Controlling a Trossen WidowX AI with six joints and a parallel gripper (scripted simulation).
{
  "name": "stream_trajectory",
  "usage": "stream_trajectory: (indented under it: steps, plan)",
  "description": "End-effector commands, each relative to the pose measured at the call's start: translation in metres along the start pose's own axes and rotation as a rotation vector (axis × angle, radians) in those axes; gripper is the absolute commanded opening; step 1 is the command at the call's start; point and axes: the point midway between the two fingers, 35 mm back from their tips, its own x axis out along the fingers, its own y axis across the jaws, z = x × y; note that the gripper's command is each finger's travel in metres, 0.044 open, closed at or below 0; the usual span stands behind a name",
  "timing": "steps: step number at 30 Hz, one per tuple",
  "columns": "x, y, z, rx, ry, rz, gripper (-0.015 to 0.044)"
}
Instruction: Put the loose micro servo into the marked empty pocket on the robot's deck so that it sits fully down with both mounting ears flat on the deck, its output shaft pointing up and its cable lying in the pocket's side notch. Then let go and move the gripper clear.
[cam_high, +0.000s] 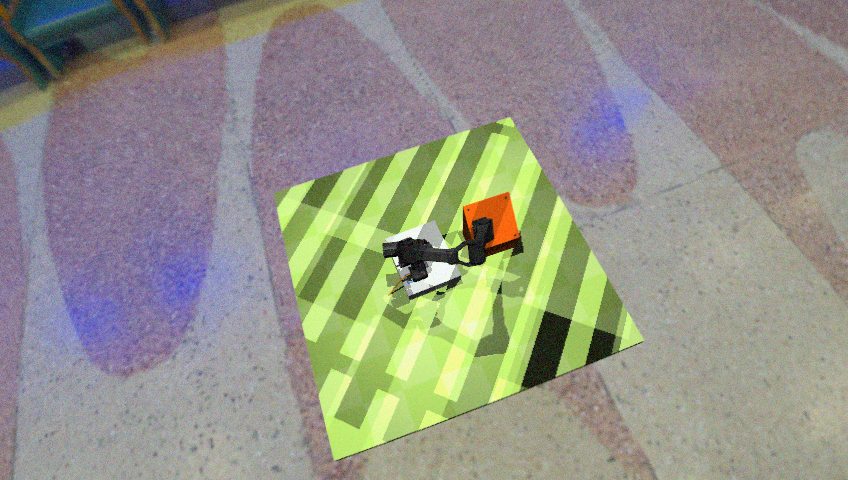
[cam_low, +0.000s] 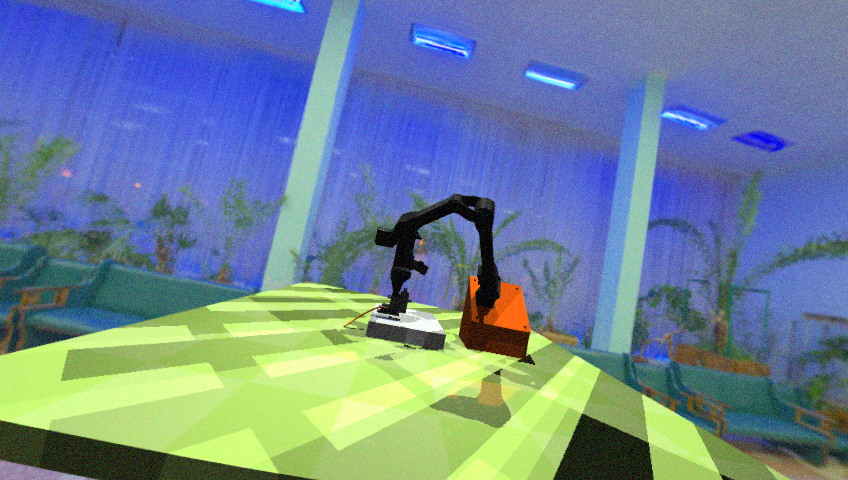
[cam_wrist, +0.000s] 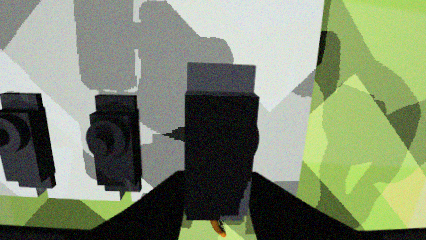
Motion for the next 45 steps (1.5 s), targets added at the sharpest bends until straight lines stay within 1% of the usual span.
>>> stream_trajectory:
  steps: [1,10,23,35,45]
  plan:
    - [-0.003,-0.002,-0.021,-0.002,0.011,-0.003,0.0000]
    - [-0.001,-0.002,-0.027,-0.002,0.011,-0.003,0.0000]
    - [0.017,-0.002,-0.027,-0.002,0.011,-0.004,0.0000]
    - [0.017,-0.003,-0.027,-0.002,0.011,-0.004,0.0000]
    - [0.026,-0.003,-0.027,-0.002,0.011,-0.004,0.0000]
